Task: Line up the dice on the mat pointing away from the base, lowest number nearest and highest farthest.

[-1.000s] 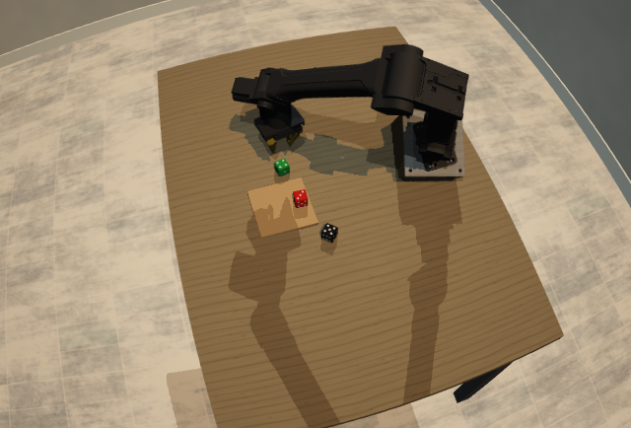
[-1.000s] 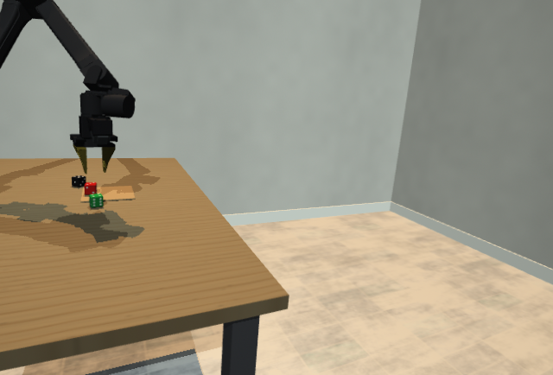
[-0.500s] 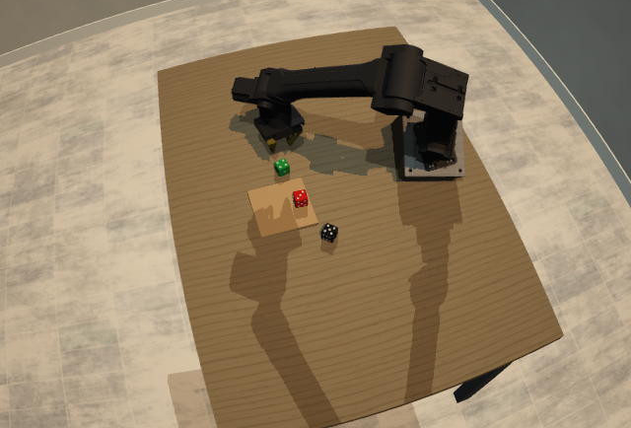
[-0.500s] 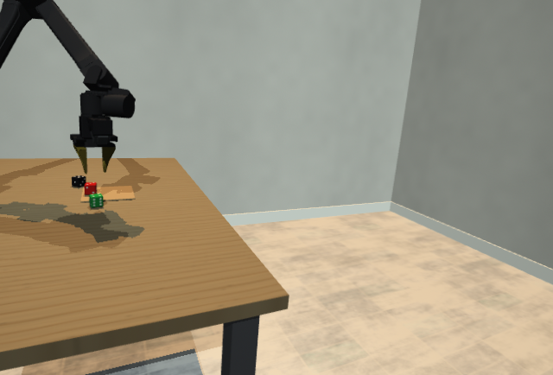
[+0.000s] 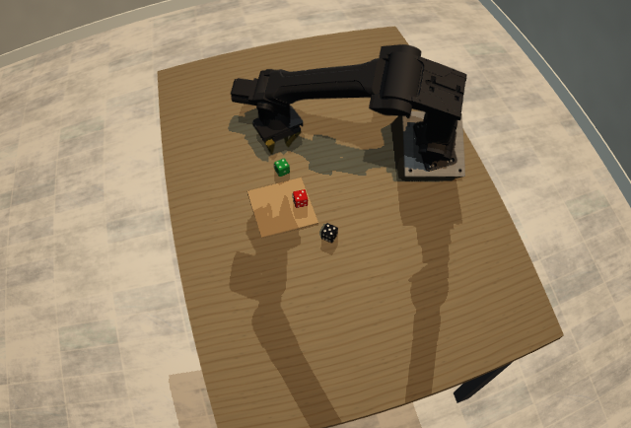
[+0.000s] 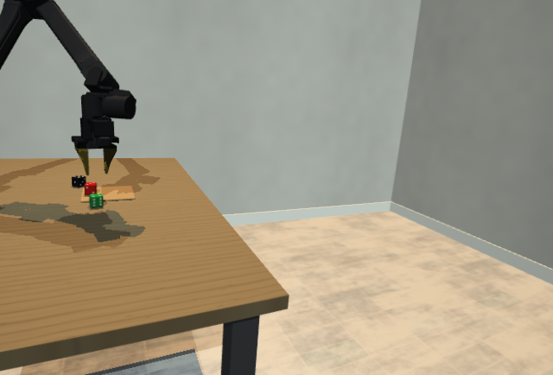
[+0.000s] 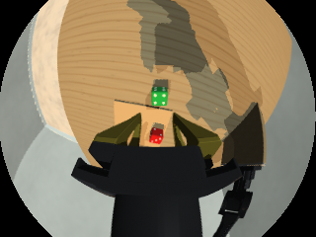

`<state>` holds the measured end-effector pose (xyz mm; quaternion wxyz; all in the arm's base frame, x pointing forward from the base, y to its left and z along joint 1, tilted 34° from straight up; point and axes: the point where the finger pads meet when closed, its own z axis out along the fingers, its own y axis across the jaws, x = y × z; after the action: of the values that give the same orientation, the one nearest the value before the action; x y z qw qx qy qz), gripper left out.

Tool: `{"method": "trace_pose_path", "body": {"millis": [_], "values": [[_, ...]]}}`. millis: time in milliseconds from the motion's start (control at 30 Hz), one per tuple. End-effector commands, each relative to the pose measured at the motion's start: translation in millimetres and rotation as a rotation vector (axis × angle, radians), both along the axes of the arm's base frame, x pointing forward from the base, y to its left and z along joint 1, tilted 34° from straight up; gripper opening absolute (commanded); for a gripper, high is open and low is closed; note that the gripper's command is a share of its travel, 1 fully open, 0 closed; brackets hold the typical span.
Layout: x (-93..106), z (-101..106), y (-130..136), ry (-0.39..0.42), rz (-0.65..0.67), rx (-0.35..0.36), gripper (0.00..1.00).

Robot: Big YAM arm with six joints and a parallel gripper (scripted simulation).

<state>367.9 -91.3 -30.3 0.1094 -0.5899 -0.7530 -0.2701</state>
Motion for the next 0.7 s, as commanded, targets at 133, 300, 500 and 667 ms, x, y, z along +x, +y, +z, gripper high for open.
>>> {"method": "trace_pose_path", "body": {"millis": [133,300,500,667], "values": [[0.7,-15,11,0.014,0.002,0.006,0.45],[1.4,-18,13,0.014,0.002,0.007,0.45],[2.6,-27,19,0.014,0.002,0.007,0.45],[3.5,-33,23,0.015,0.002,0.007,0.45]]}}
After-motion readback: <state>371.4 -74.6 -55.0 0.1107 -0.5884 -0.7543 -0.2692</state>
